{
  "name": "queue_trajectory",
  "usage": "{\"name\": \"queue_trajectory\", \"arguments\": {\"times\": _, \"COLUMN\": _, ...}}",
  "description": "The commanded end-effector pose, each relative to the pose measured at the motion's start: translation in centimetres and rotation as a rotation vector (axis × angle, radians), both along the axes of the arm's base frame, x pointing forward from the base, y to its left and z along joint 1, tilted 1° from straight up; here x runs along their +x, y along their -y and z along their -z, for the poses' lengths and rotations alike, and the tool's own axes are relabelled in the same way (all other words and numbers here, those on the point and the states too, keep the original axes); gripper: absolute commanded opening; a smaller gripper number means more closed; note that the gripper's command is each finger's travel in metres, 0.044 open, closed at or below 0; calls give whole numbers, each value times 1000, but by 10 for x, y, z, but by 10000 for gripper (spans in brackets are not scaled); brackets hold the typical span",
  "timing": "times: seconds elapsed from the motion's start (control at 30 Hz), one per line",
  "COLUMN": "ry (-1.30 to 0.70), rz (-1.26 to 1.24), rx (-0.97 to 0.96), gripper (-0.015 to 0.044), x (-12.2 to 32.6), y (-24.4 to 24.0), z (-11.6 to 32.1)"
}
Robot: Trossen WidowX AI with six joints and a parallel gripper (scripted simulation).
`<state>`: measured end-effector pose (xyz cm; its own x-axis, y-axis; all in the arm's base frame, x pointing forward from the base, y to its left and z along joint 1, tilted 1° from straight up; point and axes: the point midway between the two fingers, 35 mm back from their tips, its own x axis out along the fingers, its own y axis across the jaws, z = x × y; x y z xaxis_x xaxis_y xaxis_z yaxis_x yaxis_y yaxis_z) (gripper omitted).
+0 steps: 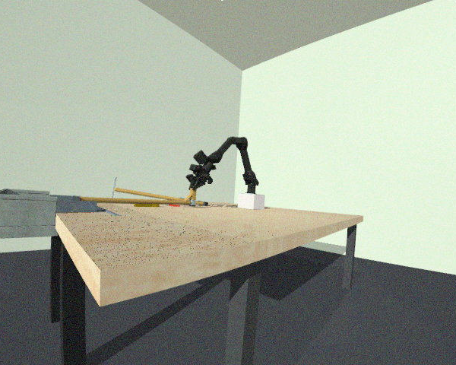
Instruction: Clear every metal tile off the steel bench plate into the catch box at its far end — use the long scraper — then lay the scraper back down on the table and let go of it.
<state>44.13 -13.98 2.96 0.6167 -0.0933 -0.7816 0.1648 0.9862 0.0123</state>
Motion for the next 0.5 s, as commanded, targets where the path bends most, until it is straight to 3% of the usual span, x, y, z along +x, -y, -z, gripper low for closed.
{"name": "queue_trajectory", "arguments": {"times": 0.0, "ry": 12, "rz": 0, "rx": -4, "gripper": 0, "x": -4, "y": 0, "z": -4}}
{"name": "queue_trajectory", "arguments": {"times": 0.47, "ry": 13, "rz": 0, "rx": -5, "gripper": 0, "x": -22, "y": -2, "z": -4}}
